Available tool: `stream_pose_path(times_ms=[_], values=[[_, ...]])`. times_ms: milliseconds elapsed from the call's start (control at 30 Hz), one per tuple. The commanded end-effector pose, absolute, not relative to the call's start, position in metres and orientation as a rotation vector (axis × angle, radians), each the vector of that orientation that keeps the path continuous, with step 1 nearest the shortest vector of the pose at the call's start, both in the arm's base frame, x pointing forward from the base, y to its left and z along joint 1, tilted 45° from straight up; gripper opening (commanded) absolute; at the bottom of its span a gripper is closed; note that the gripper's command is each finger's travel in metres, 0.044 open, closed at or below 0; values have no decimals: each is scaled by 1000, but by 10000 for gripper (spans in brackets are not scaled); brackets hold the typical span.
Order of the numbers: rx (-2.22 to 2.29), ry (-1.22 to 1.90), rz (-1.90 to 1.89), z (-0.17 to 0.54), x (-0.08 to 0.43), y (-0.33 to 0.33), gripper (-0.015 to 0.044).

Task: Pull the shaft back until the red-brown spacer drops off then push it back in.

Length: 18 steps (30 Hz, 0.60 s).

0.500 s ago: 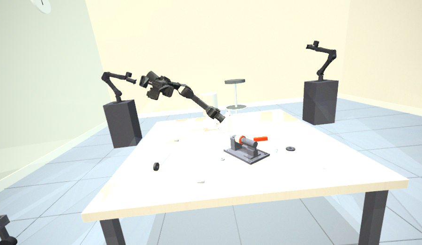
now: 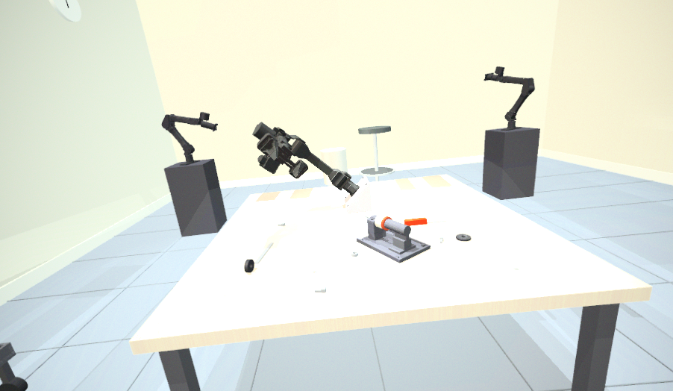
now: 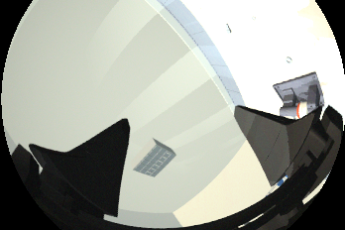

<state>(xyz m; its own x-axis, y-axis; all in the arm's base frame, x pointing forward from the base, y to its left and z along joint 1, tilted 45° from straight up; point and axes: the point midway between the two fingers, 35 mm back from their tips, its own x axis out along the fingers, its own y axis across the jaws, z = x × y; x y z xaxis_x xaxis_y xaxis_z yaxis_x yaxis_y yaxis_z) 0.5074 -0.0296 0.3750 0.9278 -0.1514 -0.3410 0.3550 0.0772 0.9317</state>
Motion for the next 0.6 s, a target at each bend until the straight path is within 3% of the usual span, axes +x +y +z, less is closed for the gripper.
stream_pose_path(times_ms=[0,233,567], values=[[1221,338,-501,313,514,-19,440],[650,724,-615,201,500,4,440],[-428,1384,-460,69,428,27,440]])
